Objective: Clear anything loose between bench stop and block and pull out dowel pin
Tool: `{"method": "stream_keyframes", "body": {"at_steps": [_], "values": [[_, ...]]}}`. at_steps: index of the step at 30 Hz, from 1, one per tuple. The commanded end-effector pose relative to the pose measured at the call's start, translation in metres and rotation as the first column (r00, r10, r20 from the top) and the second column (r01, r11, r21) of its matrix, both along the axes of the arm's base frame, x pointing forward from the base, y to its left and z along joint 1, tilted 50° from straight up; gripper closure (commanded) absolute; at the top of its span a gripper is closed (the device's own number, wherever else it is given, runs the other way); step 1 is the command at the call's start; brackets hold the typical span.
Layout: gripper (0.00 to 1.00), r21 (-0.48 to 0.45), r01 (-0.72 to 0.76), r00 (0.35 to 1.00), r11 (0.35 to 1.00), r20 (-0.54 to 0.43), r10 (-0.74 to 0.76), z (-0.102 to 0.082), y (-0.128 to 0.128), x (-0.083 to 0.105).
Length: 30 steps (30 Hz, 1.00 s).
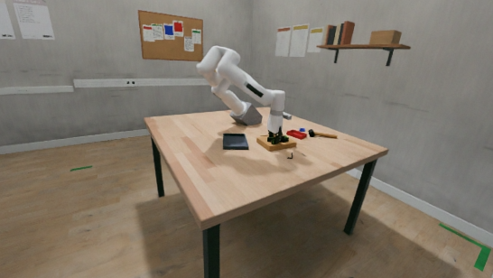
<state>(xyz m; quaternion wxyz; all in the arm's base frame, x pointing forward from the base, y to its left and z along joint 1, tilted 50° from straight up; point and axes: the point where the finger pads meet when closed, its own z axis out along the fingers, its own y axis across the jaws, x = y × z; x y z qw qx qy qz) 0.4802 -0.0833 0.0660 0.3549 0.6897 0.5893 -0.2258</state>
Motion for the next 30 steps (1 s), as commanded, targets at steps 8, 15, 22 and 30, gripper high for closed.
{"method": "stream_keyframes", "body": {"at_steps": [8, 15, 22, 30], "values": [[0.58, 0.0, 0.0, 1.0, 1.0, 0.0, 0.0, 0.001, 0.0011, -0.0001], [0.65, 0.0, 0.0, 1.0, 1.0, 0.0, 0.0, 0.0016, 0.0019, -0.0002], [0.72, 0.0, 0.0, 1.0, 1.0, 0.0, 0.0, 0.0023, 0.0026, -0.0003], [0.73, 0.0, 0.0, 1.0, 1.0, 0.0, 0.0, 0.0032, 0.0037, -0.0005]]}}
